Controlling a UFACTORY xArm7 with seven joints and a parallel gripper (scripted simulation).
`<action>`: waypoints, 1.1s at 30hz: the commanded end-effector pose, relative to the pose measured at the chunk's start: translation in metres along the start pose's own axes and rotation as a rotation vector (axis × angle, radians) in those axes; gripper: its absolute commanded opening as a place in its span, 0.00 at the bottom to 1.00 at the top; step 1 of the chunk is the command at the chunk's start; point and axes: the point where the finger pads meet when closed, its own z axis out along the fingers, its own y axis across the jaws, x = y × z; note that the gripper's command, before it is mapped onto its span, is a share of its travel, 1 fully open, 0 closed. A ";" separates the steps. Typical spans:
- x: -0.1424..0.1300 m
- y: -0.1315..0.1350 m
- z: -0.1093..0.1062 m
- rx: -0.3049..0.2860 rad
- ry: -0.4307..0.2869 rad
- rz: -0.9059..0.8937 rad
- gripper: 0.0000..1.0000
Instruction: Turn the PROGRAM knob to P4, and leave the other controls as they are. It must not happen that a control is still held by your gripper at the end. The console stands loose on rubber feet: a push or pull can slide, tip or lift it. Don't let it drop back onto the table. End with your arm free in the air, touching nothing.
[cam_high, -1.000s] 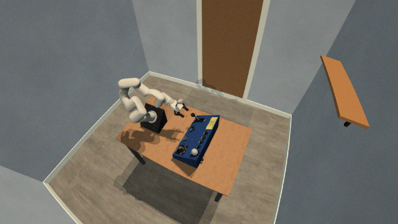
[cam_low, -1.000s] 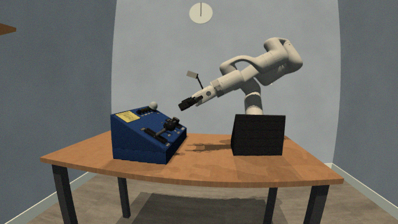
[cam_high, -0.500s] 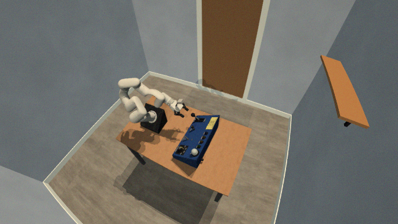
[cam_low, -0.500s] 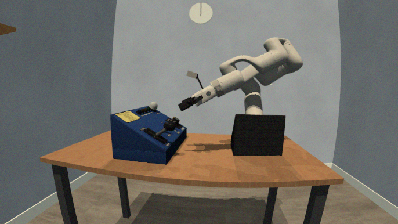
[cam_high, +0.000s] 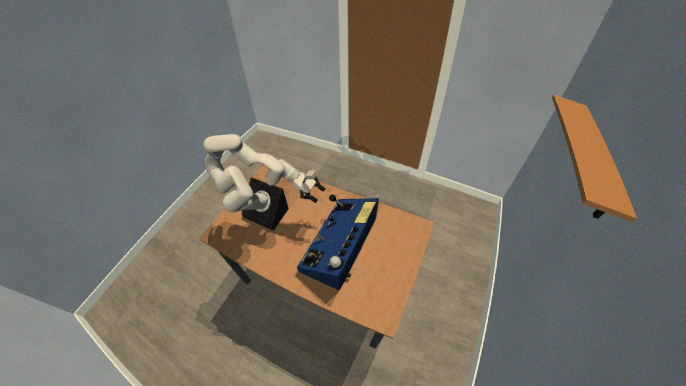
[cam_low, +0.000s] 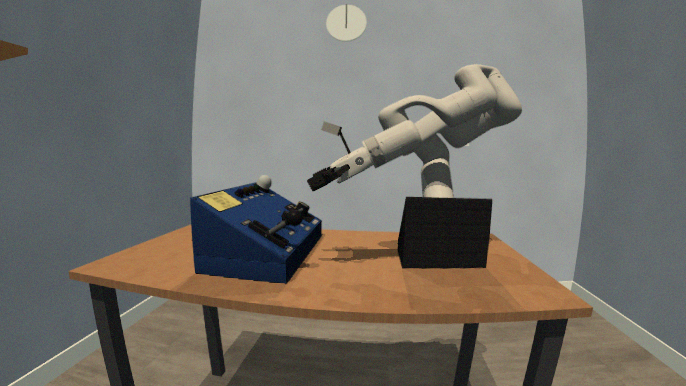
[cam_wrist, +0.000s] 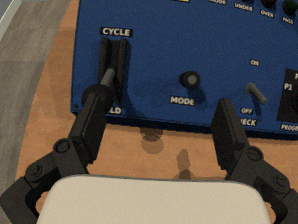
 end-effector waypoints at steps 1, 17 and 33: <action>0.005 -0.001 -0.002 0.003 0.004 0.007 1.00; 0.016 -0.003 -0.006 0.008 0.011 0.019 1.00; 0.038 -0.004 -0.015 0.017 0.022 0.043 1.00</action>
